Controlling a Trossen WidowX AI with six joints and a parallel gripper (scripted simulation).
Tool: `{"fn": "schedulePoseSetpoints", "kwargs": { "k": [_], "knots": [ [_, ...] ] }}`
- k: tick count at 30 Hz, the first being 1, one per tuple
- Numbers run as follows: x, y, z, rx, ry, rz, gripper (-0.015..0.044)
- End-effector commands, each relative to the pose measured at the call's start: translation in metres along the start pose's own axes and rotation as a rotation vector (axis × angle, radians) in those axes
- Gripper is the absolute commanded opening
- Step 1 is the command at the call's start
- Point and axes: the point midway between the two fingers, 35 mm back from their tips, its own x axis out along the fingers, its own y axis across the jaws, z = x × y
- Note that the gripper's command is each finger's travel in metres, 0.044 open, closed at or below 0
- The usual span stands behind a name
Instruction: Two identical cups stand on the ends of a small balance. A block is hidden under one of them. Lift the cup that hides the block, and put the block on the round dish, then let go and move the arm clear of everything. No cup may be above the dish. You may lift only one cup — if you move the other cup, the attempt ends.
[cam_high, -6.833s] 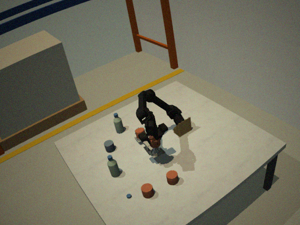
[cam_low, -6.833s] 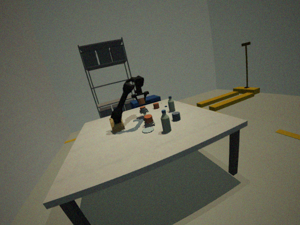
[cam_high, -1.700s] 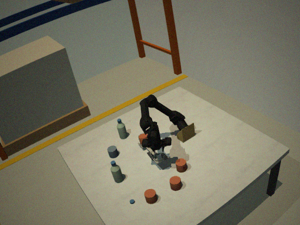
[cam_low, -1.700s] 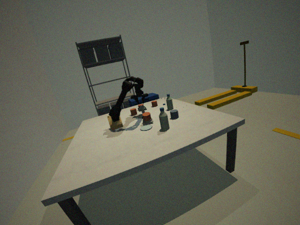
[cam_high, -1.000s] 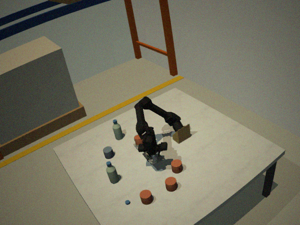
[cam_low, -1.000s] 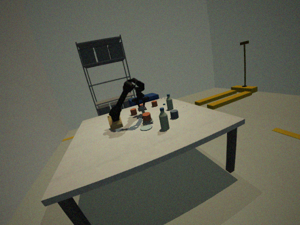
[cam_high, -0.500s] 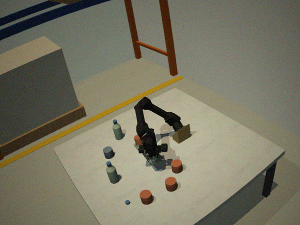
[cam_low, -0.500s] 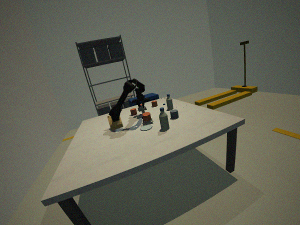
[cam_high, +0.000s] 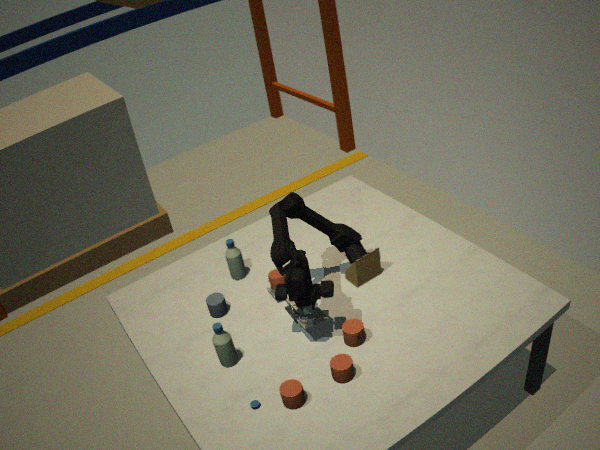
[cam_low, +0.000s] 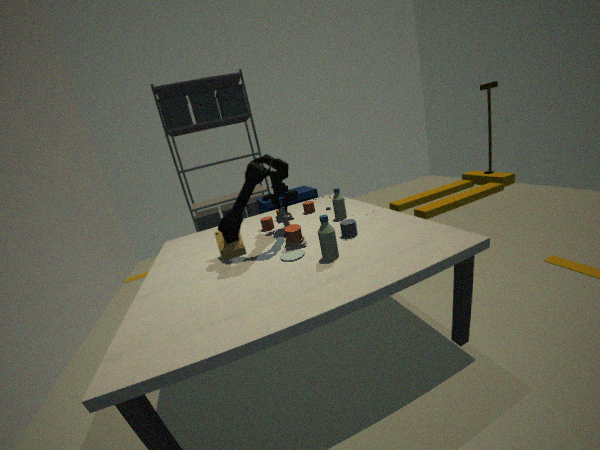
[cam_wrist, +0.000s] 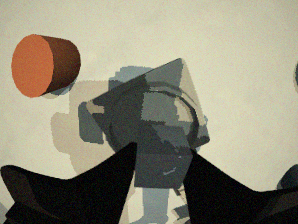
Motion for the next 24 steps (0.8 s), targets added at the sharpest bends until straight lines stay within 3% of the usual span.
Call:
{"fn": "schedulePoseSetpoints", "kwargs": {
  "k": [1, 10, 24],
  "knots": [
    [-0.022, 0.001, 0.003, 0.005, -0.009, 0.002, 0.0000],
    [-0.064, 0.003, -0.001, 0.005, -0.008, 0.002, 0.0000],
    [-0.058, -0.059, -0.043, -0.023, -0.076, 0.038, 0.0000]
  ]
}}
